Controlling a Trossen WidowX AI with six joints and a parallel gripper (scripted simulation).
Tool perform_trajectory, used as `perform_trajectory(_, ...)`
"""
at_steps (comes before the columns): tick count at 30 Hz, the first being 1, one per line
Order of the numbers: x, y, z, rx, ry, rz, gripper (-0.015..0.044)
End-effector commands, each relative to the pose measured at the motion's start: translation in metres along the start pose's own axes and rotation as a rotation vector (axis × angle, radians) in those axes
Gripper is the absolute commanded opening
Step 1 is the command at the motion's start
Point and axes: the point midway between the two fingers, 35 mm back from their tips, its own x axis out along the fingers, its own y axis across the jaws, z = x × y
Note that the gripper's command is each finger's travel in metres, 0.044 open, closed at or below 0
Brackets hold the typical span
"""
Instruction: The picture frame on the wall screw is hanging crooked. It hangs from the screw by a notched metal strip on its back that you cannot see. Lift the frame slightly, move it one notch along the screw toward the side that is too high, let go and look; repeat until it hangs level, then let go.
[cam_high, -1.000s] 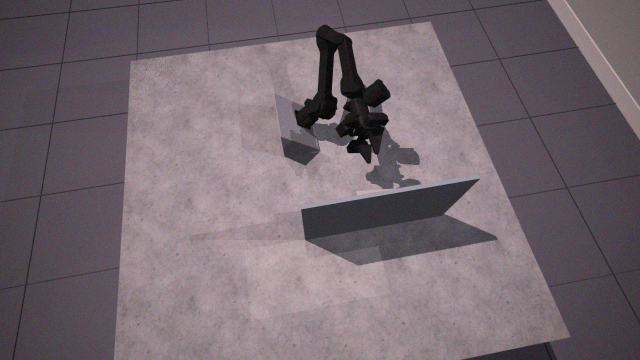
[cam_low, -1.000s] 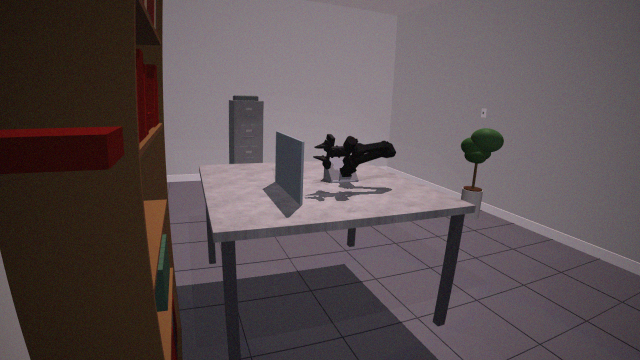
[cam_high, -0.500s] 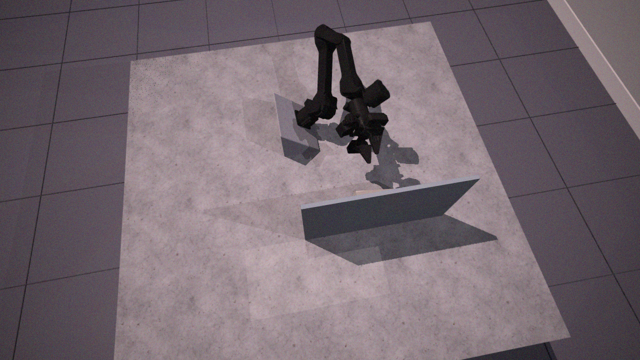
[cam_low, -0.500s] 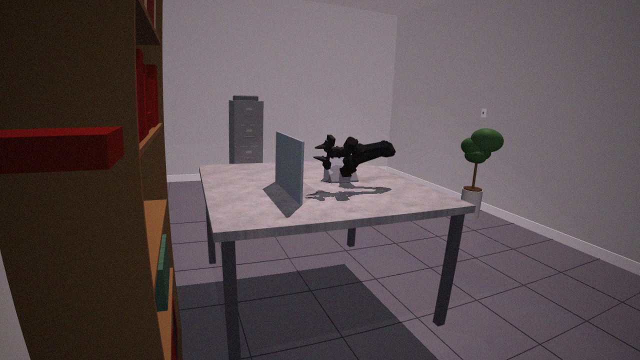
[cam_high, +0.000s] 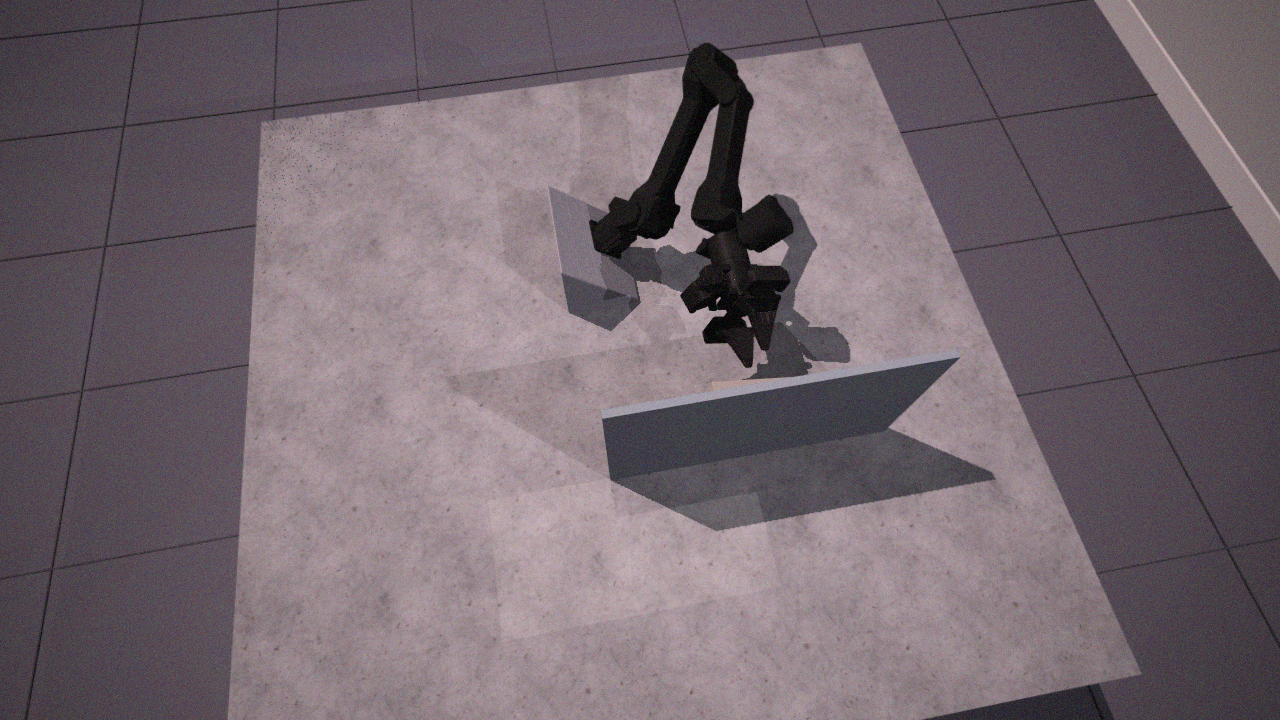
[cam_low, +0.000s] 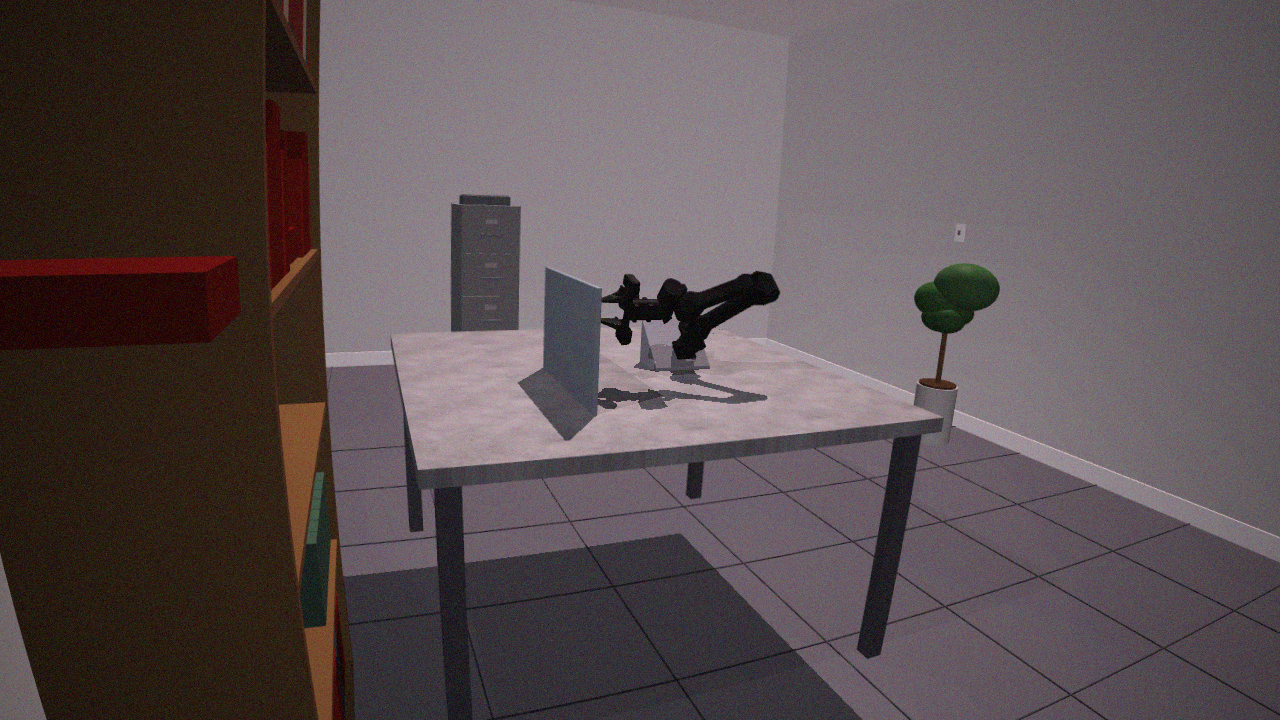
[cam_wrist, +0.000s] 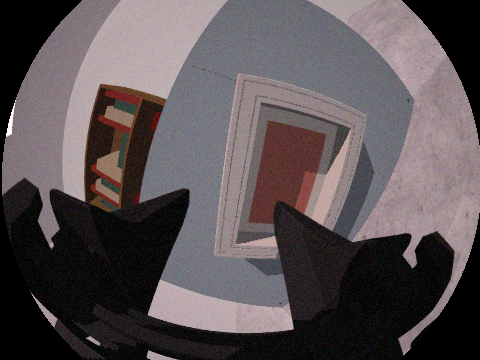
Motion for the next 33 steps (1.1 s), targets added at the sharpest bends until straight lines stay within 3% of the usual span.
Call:
perform_trajectory(1,0.012,-0.001,0.000,0.005,0.007,0.003,0.0260)
perform_trajectory(33,0.031,0.000,-0.001,0.005,0.008,0.004,0.0260)
